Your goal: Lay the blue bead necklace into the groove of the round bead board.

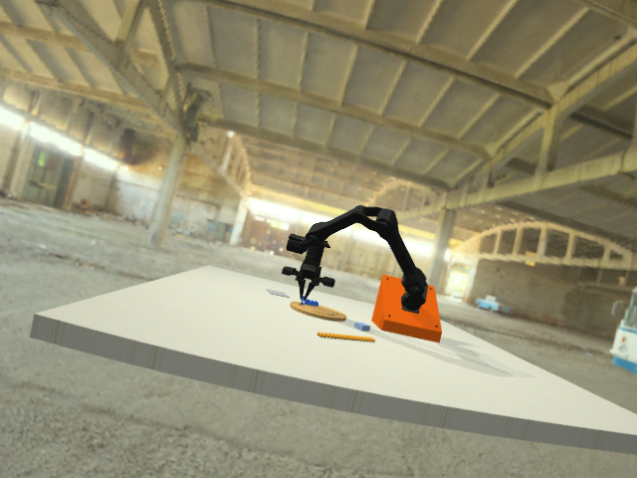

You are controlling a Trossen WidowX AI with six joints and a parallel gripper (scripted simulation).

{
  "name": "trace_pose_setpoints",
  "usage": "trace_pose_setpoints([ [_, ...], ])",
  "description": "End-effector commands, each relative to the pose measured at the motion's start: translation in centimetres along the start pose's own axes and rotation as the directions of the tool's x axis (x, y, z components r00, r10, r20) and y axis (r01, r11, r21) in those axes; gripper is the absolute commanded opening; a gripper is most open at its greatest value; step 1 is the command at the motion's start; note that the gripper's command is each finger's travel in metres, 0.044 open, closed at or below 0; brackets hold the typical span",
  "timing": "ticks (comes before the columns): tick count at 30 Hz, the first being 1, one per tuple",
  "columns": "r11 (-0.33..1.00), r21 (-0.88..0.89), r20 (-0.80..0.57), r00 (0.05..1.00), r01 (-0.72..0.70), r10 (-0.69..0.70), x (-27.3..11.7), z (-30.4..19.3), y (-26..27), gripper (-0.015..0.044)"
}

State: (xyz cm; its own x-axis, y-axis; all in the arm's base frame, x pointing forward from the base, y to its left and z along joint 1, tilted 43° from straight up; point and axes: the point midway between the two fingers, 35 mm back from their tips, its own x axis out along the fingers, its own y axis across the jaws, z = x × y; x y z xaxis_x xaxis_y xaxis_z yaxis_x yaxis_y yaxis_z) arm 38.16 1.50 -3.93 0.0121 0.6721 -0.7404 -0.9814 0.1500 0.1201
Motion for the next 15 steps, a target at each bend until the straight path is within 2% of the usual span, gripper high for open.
trace_pose_setpoints([
  [1, 1.000, 0.007, 0.004, 1.000, -0.013, 0.013, 1.04, 0.01, 0.27, 0.0000],
  [15, 1.000, 0.007, 0.004, 1.000, -0.013, 0.013, 1.28, 0.01, 0.28, 0.0000],
])
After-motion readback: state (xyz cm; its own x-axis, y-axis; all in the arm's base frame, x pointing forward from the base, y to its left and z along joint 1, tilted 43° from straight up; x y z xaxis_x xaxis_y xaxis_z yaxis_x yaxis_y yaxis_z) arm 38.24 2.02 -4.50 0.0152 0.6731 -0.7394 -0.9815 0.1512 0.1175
